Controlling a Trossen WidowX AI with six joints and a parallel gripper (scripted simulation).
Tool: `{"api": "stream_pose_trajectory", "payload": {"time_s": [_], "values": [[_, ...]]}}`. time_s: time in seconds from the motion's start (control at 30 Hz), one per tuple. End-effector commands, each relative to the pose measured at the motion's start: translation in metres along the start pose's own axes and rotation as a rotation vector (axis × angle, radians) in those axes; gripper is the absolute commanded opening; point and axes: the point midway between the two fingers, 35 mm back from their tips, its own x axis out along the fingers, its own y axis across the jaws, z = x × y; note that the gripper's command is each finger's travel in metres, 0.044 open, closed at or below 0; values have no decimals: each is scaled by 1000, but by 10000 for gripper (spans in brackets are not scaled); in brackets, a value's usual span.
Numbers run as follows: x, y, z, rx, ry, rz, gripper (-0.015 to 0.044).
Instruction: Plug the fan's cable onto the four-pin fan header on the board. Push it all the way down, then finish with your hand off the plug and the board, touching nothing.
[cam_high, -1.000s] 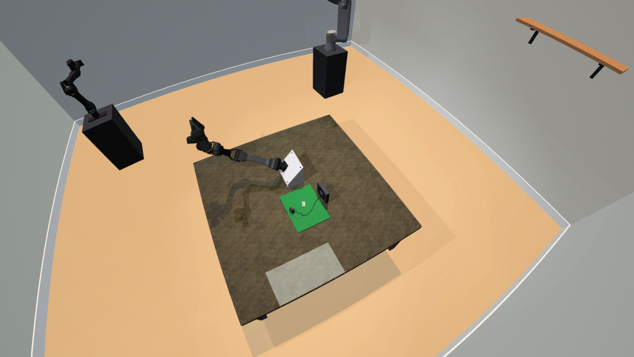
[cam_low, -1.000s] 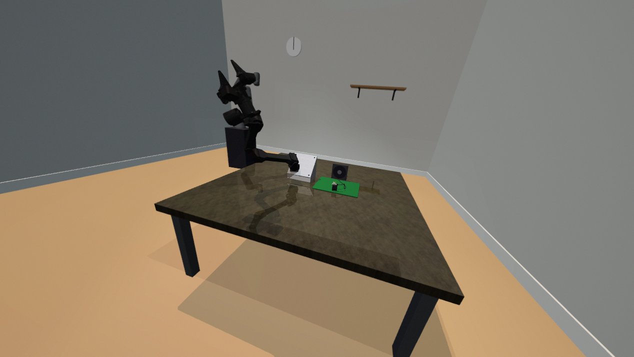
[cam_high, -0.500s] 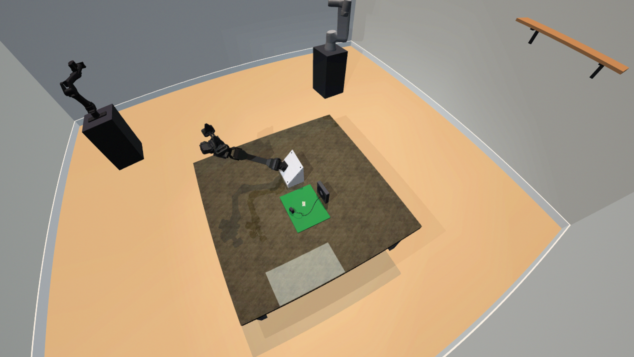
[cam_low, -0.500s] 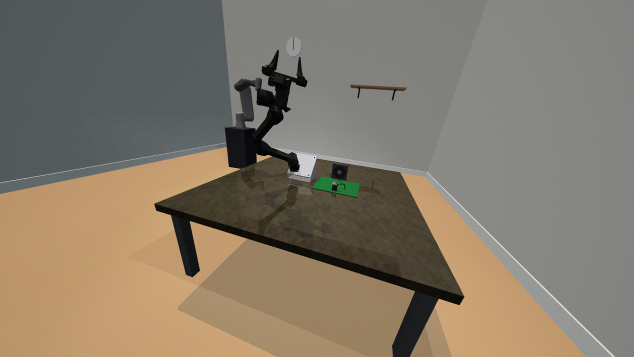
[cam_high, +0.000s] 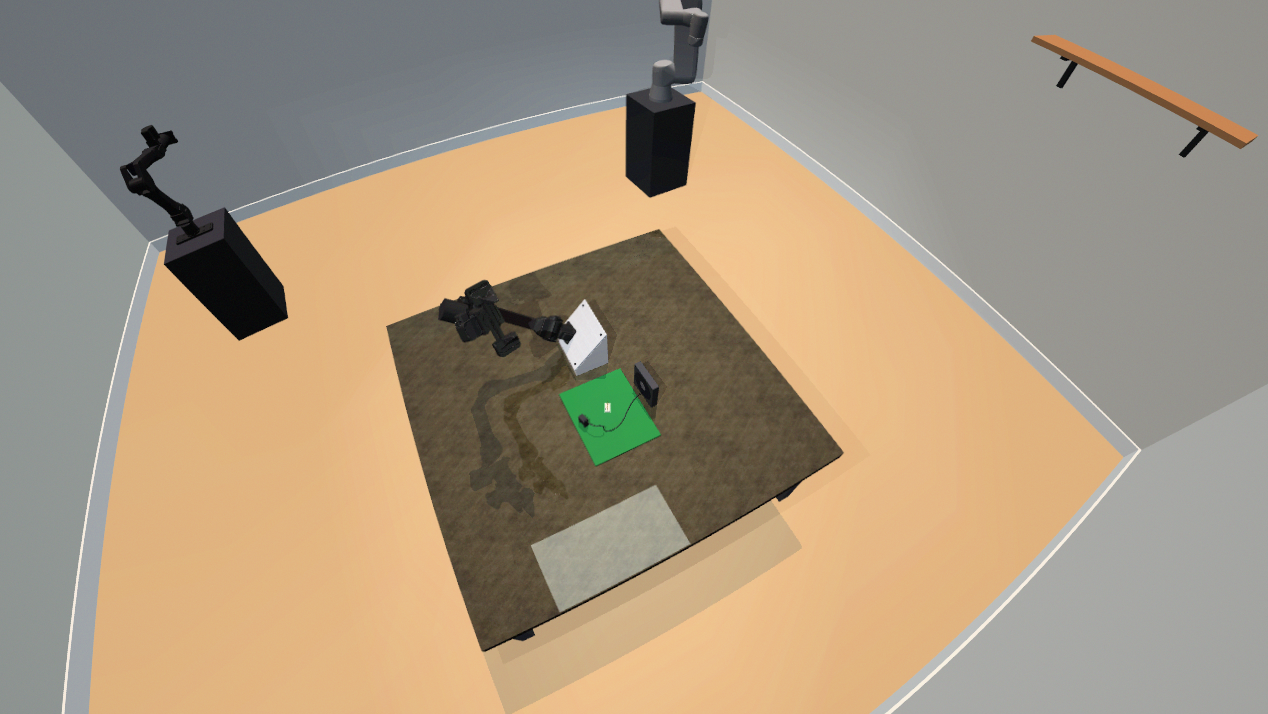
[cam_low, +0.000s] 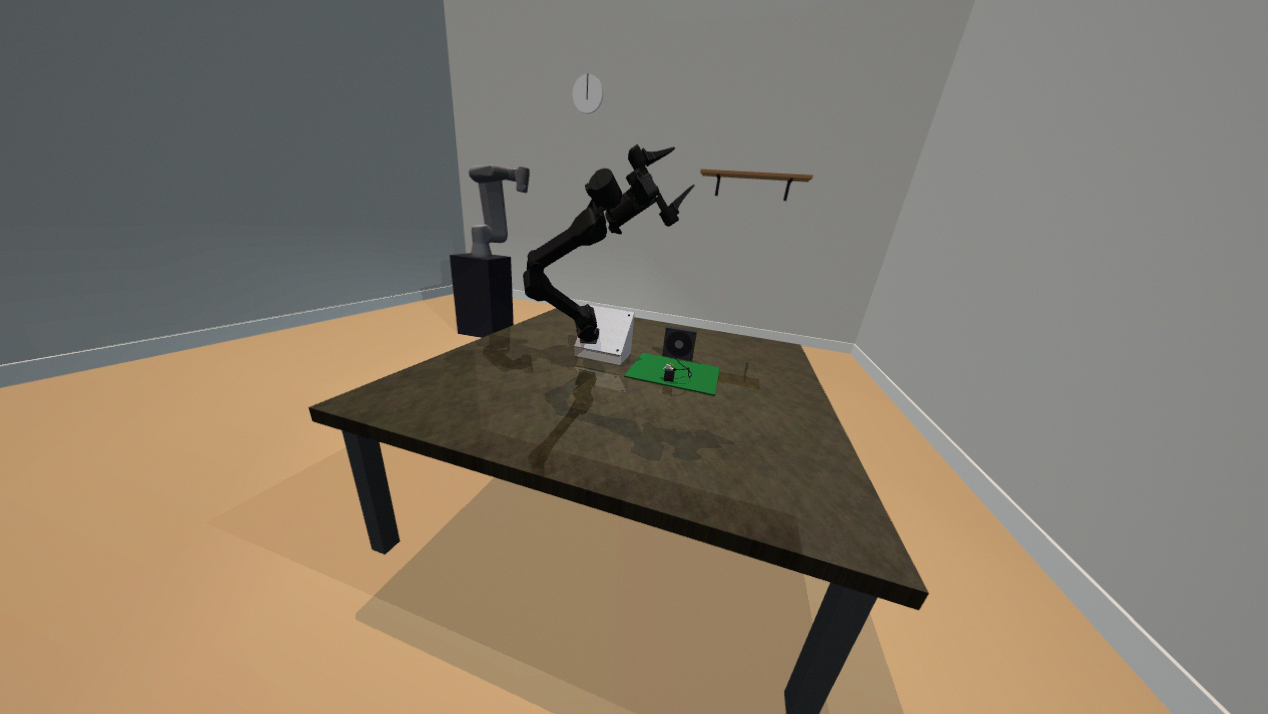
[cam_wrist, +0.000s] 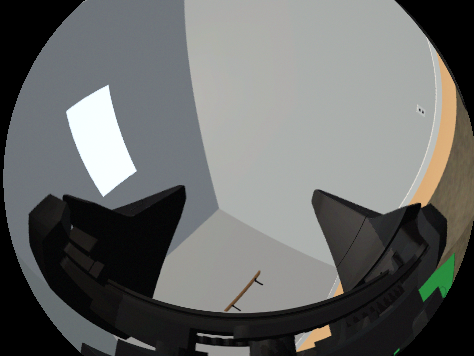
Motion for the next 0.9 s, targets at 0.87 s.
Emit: {"api": "stream_pose_trajectory", "payload": {"time_s": [0.87], "values": [[-147, -343, -170, -631, 1377, -1564, 440]]}}
